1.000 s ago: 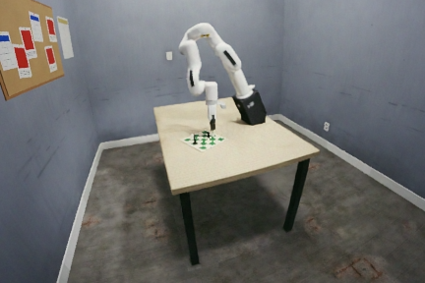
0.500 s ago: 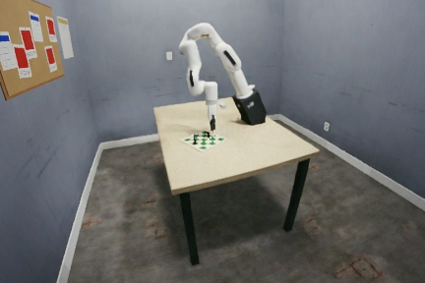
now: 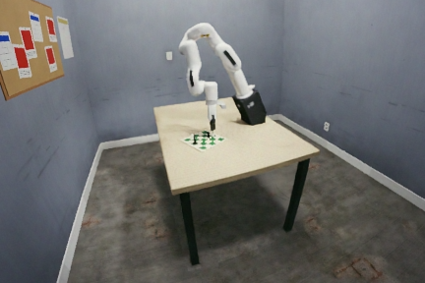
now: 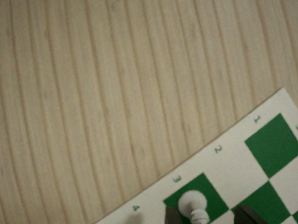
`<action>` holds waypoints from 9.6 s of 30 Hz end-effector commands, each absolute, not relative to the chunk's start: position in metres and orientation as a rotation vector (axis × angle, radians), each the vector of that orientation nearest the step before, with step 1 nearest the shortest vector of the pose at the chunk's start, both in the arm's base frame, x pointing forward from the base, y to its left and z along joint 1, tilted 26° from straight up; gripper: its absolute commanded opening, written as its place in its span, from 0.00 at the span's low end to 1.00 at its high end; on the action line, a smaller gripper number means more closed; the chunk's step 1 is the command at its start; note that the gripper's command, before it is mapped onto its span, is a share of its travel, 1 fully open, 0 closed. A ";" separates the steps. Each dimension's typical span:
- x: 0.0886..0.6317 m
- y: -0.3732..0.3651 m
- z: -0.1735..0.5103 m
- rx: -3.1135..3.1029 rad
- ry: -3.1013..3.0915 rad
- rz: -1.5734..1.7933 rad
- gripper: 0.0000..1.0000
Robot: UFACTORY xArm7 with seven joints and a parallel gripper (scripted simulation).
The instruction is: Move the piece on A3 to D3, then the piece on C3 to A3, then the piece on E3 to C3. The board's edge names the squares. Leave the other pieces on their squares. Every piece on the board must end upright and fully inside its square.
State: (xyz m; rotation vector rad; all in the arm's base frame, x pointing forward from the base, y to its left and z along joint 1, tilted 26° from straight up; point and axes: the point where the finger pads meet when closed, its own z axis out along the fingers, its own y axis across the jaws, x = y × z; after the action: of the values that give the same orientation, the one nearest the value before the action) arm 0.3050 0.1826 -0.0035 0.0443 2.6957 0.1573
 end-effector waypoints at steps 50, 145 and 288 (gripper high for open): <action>0.321 0.187 -0.036 0.043 2.695 0.158 0.39; 0.298 0.181 0.013 0.043 2.694 0.158 0.00; 0.376 0.231 0.000 -0.796 2.565 -0.039 0.00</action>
State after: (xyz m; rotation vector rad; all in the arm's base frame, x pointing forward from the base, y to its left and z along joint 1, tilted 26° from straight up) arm 0.3758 0.2309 -0.0005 -0.7955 2.5667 -0.0395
